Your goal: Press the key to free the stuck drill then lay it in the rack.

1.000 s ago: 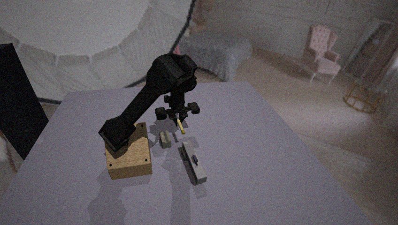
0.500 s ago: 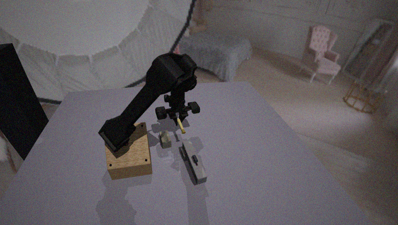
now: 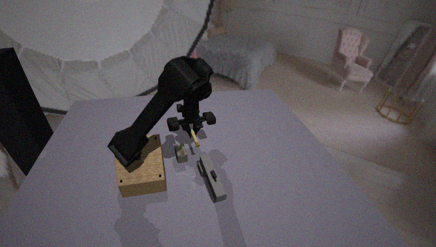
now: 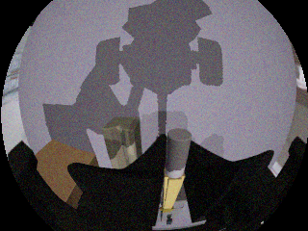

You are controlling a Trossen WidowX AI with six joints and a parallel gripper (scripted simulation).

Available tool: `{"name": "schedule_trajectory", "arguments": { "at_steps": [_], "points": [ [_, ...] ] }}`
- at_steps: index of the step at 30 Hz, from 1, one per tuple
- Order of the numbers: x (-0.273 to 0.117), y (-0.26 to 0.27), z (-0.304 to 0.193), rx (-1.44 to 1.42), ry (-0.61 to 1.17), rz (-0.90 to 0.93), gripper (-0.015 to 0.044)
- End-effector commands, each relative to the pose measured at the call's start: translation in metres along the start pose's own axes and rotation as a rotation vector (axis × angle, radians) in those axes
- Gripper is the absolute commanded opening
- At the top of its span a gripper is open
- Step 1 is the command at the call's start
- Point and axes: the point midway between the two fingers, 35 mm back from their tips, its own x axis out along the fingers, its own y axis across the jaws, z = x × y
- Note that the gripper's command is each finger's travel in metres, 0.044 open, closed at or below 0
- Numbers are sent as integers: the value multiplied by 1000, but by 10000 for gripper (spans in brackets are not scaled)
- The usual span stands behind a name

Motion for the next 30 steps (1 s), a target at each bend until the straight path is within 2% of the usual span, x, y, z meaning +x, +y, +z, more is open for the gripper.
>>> {"name": "schedule_trajectory", "arguments": {
  "at_steps": [1,30],
  "points": [
    [1,8,2,0,-2,1,0],
    [5,59,14,-2,-4,3,0]
  ]
}}
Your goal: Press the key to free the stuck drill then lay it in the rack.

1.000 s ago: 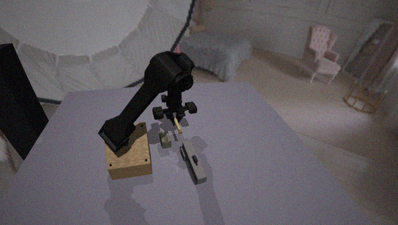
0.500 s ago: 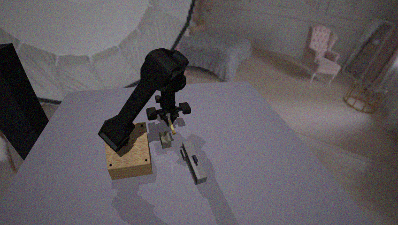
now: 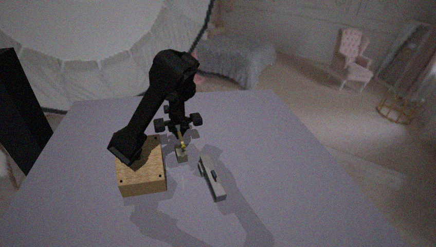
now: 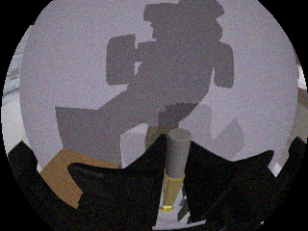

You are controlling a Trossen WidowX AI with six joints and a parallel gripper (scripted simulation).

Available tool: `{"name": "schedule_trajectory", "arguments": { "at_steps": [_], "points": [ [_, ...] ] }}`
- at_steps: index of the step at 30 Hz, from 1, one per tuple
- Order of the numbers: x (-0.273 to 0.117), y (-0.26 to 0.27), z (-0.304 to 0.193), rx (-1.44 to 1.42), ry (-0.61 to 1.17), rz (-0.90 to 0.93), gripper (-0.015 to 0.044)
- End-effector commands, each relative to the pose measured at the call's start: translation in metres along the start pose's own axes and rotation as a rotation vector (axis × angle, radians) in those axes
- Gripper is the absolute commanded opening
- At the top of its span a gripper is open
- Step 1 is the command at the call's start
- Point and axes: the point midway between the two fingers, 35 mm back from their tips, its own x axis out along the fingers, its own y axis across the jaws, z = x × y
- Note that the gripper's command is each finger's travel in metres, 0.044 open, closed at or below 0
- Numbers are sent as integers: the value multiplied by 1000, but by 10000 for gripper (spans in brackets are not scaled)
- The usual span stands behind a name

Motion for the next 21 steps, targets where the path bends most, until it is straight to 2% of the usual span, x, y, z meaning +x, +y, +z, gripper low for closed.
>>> {"name": "schedule_trajectory", "arguments": {
  "at_steps": [1,21],
  "points": [
    [1,6,0,0,0,4,0],
    [29,6,-1,1,1,4,0]
  ]
}}
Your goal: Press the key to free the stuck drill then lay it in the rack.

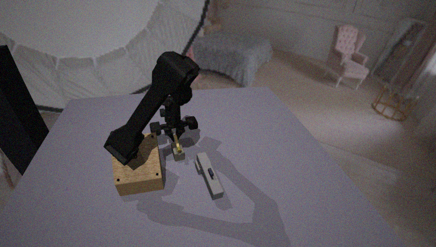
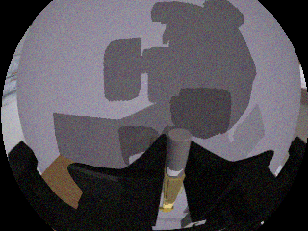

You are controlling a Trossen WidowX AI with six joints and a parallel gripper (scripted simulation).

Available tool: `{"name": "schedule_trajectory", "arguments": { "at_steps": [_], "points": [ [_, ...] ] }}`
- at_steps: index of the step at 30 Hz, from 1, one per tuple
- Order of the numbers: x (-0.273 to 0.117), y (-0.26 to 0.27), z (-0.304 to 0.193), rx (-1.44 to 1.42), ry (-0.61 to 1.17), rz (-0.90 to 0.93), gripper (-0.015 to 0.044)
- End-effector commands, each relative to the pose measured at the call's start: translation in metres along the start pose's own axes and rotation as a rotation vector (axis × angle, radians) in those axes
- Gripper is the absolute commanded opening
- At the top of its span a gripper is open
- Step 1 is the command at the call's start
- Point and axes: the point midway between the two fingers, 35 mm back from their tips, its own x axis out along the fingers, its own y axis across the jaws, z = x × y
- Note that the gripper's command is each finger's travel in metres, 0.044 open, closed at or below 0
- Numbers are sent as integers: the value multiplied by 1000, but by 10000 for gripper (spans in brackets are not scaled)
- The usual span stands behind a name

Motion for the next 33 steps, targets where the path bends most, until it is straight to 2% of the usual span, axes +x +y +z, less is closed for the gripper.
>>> {"name": "schedule_trajectory", "arguments": {
  "at_steps": [1,33],
  "points": [
    [3,1,-1,-8,7,-3,0],
    [30,1,-2,-8,9,-3,0]
  ]
}}
